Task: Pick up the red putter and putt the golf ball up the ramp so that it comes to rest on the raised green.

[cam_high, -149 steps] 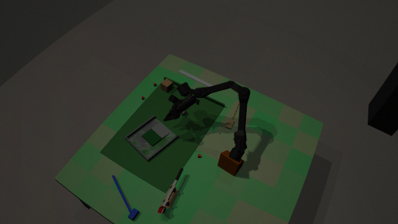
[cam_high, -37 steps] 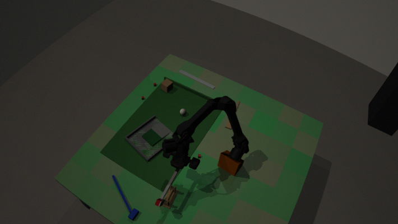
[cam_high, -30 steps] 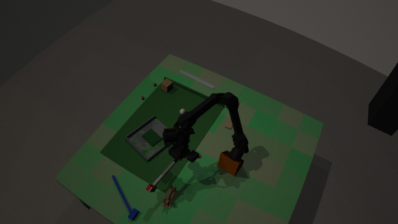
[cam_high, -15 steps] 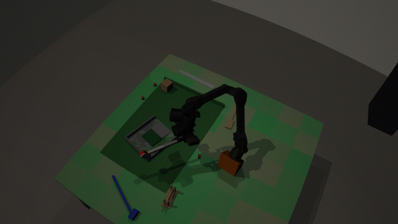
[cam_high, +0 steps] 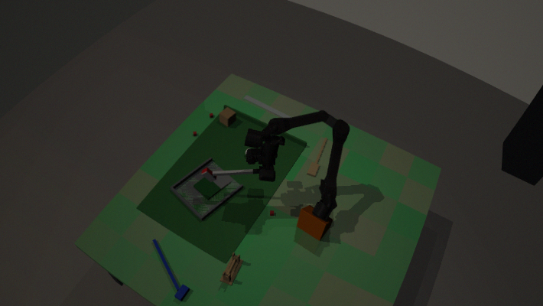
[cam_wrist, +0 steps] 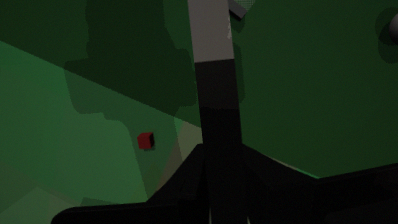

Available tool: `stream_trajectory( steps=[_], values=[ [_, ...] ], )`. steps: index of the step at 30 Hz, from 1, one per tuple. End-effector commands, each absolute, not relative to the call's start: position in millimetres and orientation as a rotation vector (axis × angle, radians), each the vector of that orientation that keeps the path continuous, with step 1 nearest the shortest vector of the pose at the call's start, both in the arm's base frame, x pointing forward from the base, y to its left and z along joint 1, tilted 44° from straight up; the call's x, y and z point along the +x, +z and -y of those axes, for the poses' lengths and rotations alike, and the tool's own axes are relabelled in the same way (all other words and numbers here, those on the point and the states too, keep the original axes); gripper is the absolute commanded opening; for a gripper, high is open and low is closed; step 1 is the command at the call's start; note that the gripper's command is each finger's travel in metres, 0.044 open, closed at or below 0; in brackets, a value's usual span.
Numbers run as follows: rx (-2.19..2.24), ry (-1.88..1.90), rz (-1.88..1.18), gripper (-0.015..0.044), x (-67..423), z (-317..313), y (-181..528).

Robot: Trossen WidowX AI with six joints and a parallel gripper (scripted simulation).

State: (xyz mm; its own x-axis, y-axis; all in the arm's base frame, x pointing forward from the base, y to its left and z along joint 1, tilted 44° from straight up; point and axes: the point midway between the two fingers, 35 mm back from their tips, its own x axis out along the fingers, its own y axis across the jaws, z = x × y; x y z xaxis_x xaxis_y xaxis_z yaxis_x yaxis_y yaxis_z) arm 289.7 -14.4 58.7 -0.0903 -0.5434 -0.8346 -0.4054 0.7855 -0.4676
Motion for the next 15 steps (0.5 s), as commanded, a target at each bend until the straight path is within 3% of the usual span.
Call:
stream_trajectory(
  steps=[1,15],
  values=[
    [-0.662,-0.280,-1.672,0.0000,283.1,36.3,82.6],
    [-0.390,-0.753,-1.532,0.0000,236.8,106.6,151.7]
  ],
)
